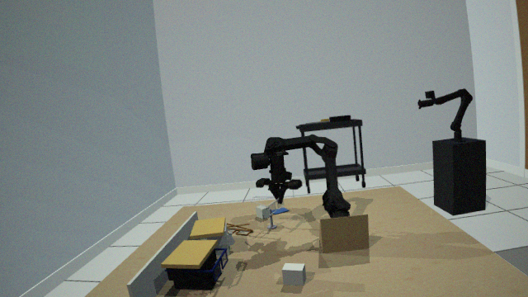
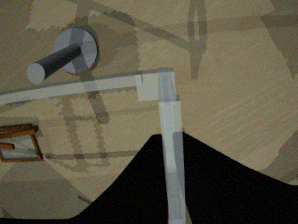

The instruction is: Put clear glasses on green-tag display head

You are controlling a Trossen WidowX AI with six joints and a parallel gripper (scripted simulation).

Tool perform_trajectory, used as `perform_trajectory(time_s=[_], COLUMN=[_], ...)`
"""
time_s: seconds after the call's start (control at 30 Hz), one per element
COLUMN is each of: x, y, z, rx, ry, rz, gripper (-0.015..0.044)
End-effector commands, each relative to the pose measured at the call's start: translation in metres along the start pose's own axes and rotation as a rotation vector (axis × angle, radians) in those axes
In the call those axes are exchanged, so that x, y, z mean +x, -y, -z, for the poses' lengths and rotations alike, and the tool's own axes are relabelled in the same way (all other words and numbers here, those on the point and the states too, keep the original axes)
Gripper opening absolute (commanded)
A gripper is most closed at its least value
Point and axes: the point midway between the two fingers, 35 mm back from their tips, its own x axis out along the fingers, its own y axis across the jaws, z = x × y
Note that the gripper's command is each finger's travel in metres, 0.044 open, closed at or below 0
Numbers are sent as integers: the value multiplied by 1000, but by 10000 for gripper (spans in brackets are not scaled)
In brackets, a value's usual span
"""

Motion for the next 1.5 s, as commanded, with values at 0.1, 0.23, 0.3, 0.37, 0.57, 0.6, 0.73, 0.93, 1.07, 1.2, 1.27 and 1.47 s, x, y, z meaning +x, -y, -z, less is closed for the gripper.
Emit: perform_trajectory(time_s=[0.1,0.23,0.3,0.37,0.57,0.6,0.73,0.93,1.07,1.2,1.27,1.47], x=[2,3,3,3,3,3,10,31,46,61,63,63], y=[4,6,6,7,9,10,9,9,9,10,10,11], z=[-12,-19,-22,-26,-33,-33,-33,-32,-33,-34,-35,-35], rx=[257,412,490,567,737,741,742,744,746,748,749,749], ry=[12,15,16,17,19,19,19,18,19,21,22,22], rz=[-1,-4,-5,-7,-11,-11,-6,10,18,24,25,25], gripper=[0,0,0,0,0,0,0,0,0,0,0,0])
